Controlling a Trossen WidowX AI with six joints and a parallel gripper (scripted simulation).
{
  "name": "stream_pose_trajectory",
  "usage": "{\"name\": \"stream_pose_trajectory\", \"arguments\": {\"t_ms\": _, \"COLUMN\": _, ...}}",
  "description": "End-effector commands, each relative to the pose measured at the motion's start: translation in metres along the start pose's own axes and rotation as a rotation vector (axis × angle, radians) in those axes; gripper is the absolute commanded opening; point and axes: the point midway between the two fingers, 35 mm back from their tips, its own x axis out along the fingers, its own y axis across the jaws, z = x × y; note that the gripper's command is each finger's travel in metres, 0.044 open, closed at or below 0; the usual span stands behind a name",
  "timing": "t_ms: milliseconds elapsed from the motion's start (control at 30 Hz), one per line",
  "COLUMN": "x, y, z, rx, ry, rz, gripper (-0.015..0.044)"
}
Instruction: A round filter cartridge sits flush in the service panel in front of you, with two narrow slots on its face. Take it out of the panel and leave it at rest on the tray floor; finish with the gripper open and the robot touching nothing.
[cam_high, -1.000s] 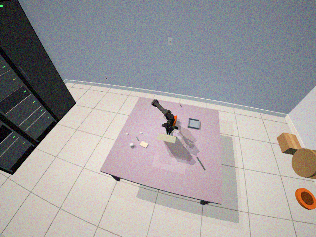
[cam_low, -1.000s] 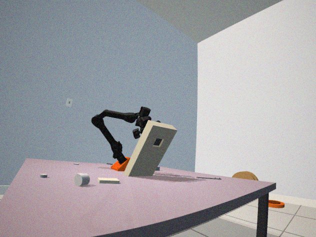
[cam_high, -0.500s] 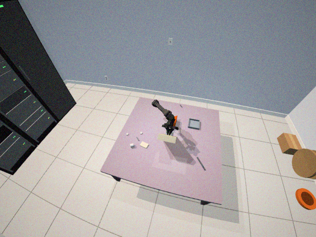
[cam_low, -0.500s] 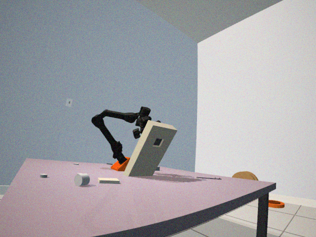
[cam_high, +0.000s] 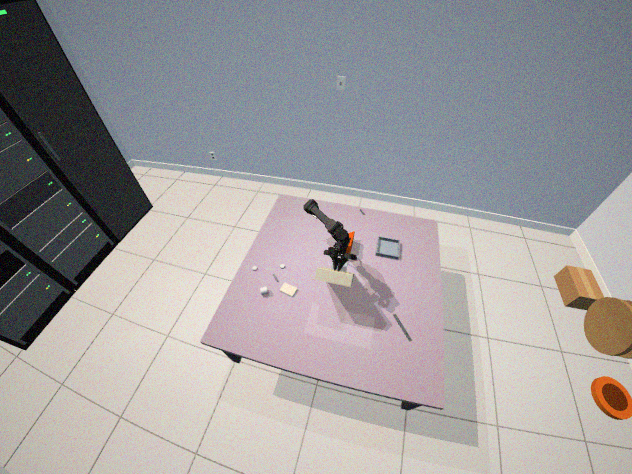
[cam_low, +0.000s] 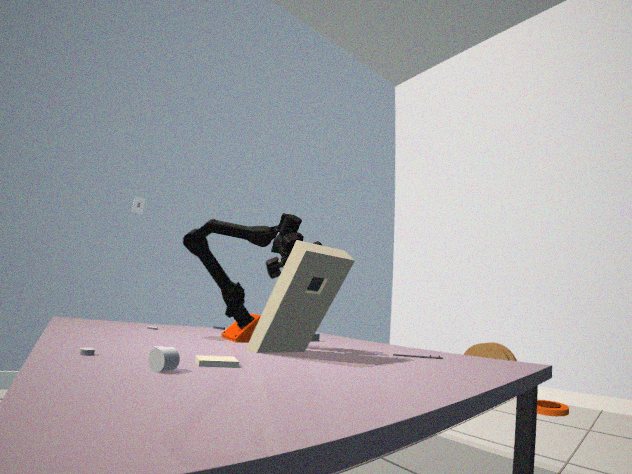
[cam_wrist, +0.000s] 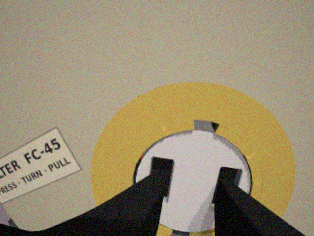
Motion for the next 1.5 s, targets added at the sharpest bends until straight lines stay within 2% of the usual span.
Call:
{"name": "stream_pose_trajectory", "arguments": {"t_ms": 0, "x": 0.003, "y": 0.000, "z": -0.001, "rx": -0.004, "ry": 0.003, "rz": 0.000, "gripper": 0.0098}}
{"name": "stream_pose_trajectory", "arguments": {"t_ms": 1067, "x": 0.016, "y": 0.000, "z": -0.001, "rx": -0.003, "ry": 0.002, "rz": 0.000, "gripper": 0.0098}}
{"name": "stream_pose_trajectory", "arguments": {"t_ms": 1367, "x": 0.011, "y": 0.000, "z": 0.000, "rx": -0.005, "ry": -0.005, "rz": 0.001, "gripper": 0.0038}}
{"name": "stream_pose_trajectory", "arguments": {"t_ms": 1400, "x": 0.011, "y": 0.000, "z": 0.000, "rx": -0.005, "ry": -0.005, "rz": 0.001, "gripper": 0.0012}}
{"name": "stream_pose_trajectory", "arguments": {"t_ms": 1467, "x": 0.011, "y": 0.000, "z": 0.000, "rx": -0.005, "ry": -0.005, "rz": 0.001, "gripper": 0.0000}}
